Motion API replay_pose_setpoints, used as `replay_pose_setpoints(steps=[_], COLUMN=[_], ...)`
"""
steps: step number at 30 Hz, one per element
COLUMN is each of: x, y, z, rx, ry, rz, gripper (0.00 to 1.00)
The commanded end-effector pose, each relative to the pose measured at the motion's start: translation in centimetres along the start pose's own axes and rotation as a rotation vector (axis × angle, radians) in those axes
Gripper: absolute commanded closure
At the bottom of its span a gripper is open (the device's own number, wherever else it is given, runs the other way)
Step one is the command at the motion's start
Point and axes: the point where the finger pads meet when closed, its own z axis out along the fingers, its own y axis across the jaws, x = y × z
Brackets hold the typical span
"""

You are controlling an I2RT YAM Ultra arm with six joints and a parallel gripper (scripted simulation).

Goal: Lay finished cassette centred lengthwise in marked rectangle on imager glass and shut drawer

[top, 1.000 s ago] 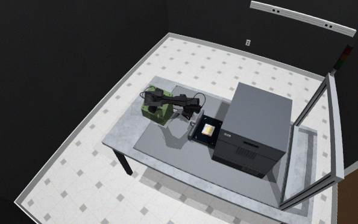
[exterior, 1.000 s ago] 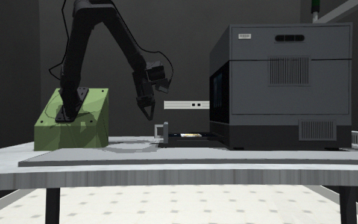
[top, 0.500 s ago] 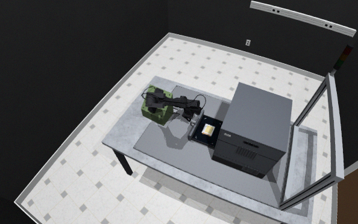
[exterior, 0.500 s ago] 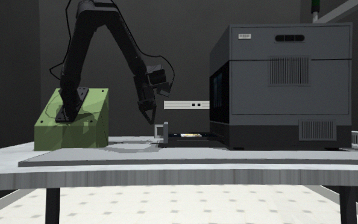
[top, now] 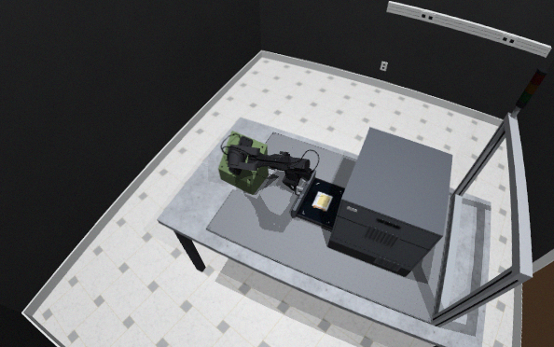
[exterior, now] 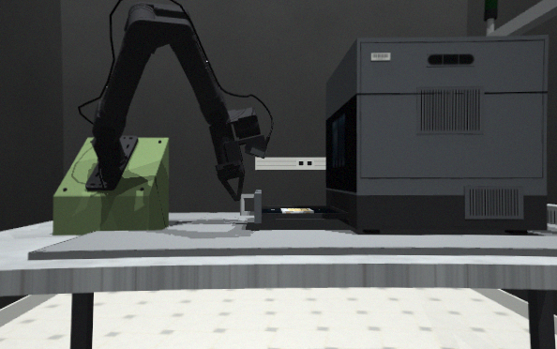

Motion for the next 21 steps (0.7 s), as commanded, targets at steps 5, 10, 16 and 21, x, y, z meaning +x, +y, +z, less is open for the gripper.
replay_pose_setpoints(steps=[5,10,16,21], x=[-0.1,-0.4,-0.9,-0.7], y=[0.4,0.4,0.6,0.5], z=[1.1,1.6,1.5,2.1], rx=[-0.011,-0.012,-0.012,-0.011], ry=[-0.014,-0.019,-0.042,-0.033], rz=[-0.006,-0.003,-0.007,-0.006], gripper=[0.65,0.65,0.65,0.65])
